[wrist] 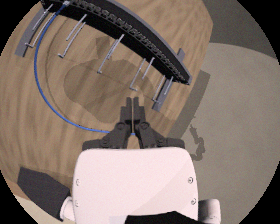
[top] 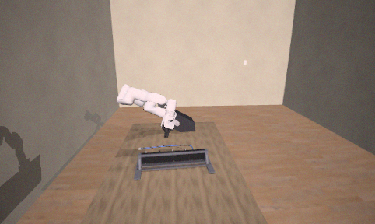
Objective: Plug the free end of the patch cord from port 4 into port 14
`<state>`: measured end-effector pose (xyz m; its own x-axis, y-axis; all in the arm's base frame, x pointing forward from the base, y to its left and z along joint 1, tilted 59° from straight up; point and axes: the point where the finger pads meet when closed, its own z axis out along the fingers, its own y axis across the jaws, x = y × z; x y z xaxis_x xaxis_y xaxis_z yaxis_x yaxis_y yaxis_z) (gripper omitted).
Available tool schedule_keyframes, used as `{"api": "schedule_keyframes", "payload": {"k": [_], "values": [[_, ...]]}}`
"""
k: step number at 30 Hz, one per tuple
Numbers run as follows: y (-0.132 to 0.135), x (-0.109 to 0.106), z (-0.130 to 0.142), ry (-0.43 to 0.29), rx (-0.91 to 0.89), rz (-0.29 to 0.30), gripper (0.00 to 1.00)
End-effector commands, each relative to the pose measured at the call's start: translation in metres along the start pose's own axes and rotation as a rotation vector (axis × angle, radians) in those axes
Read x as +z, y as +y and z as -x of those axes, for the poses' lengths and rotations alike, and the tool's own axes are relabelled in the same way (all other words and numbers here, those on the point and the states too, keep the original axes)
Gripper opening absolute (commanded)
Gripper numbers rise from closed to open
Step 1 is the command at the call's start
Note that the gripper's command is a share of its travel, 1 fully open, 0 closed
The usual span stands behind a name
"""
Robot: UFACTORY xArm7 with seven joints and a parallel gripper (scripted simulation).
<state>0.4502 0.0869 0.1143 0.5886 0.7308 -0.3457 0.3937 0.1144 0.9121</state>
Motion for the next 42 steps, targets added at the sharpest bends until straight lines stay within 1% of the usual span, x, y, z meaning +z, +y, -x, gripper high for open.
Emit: {"api": "schedule_keyframes", "payload": {"k": [1,7,9,10,12,17,22,29,35,38,42], "values": [[-0.018,-0.013,-0.028,0.073,0.145,0.053,0.00],[-0.048,-0.033,-0.059,0.183,0.317,0.058,0.00],[-0.048,-0.033,-0.059,0.183,0.317,0.058,0.00],[-0.055,-0.038,-0.066,0.210,0.359,0.055,0.00],[-0.070,-0.048,-0.078,0.262,0.437,0.042,0.00],[-0.098,-0.068,-0.098,0.349,0.573,0.004,0.00],[-0.121,-0.083,-0.110,0.411,0.674,-0.039,0.00],[-0.131,-0.089,-0.115,0.437,0.718,-0.061,0.00],[-0.133,-0.091,-0.116,0.441,0.725,-0.064,0.00],[-0.132,-0.088,-0.117,0.441,0.725,-0.064,0.00],[-0.132,-0.080,-0.121,0.440,0.725,-0.064,0.00]]}}
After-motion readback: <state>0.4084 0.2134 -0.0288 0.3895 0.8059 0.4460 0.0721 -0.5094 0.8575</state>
